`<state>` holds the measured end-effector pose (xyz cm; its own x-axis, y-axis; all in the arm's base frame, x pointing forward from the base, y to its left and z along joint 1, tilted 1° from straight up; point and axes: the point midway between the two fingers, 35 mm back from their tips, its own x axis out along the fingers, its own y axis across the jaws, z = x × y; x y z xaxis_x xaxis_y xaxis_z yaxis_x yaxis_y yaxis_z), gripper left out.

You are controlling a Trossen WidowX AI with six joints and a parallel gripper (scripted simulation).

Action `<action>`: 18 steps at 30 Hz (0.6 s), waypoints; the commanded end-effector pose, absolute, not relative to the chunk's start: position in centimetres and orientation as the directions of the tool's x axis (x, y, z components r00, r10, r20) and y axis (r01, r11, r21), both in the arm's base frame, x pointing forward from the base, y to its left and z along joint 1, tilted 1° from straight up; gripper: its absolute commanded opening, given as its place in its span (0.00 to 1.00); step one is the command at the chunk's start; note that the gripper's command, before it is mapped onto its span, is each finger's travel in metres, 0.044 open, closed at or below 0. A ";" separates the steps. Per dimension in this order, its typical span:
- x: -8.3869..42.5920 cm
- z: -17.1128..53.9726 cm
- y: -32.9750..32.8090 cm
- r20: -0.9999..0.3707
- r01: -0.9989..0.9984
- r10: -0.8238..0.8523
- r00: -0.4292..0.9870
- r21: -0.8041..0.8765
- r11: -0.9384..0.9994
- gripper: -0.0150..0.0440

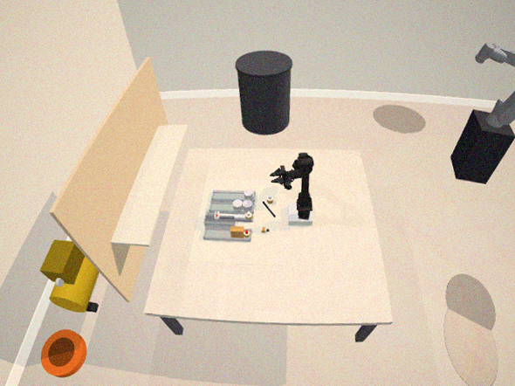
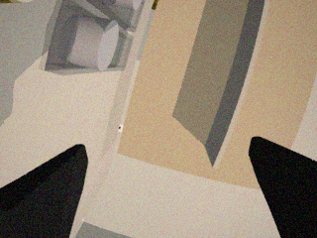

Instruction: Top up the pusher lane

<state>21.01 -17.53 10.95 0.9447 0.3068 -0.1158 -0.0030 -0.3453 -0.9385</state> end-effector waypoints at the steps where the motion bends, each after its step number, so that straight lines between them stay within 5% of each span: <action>1: 21.1 10.9 -17.4 -0.122 -0.003 0.311 0.943 -0.934 -0.357 0.98; 5: 22.1 9.6 -15.6 -0.264 0.041 0.398 0.878 -0.789 -0.614 1.00; 10: 23.0 8.1 -13.2 -0.477 0.322 0.489 0.731 -0.390 -0.863 1.00; 14: 23.3 7.5 -11.8 -0.618 0.618 0.507 0.601 -0.044 -0.785 1.00; 18: 23.4 7.3 -10.8 -0.741 0.853 0.484 0.465 0.230 -0.468 1.00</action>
<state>23.11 -12.22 7.30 0.6546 0.5133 -0.5550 0.4942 -0.8461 -0.1997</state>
